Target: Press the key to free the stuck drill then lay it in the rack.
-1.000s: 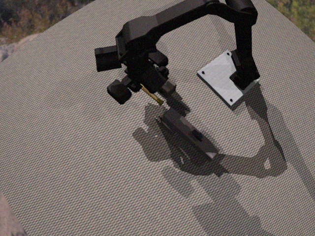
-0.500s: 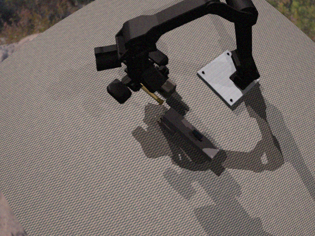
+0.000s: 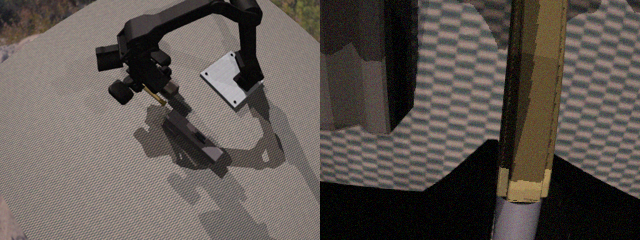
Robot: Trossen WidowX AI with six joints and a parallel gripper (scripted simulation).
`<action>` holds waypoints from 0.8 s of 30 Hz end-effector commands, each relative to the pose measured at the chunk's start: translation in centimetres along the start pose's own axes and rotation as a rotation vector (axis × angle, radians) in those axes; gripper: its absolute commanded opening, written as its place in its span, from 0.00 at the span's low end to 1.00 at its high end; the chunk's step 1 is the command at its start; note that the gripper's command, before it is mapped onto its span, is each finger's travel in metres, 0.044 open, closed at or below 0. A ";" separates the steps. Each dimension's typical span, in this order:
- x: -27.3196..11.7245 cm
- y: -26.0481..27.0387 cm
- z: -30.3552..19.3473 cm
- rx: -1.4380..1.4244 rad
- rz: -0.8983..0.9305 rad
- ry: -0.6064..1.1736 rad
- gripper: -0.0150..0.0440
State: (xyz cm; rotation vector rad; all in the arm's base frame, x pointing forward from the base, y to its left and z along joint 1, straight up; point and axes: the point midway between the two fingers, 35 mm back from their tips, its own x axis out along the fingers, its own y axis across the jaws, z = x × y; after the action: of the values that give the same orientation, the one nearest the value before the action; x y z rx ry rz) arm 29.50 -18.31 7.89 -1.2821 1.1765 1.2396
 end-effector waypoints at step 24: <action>-0.9 -0.1 -0.1 0.004 -0.003 0.005 0.25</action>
State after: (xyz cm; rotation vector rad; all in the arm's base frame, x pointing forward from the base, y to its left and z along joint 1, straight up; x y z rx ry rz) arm 29.55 -18.34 8.46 -1.2822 1.1765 1.2395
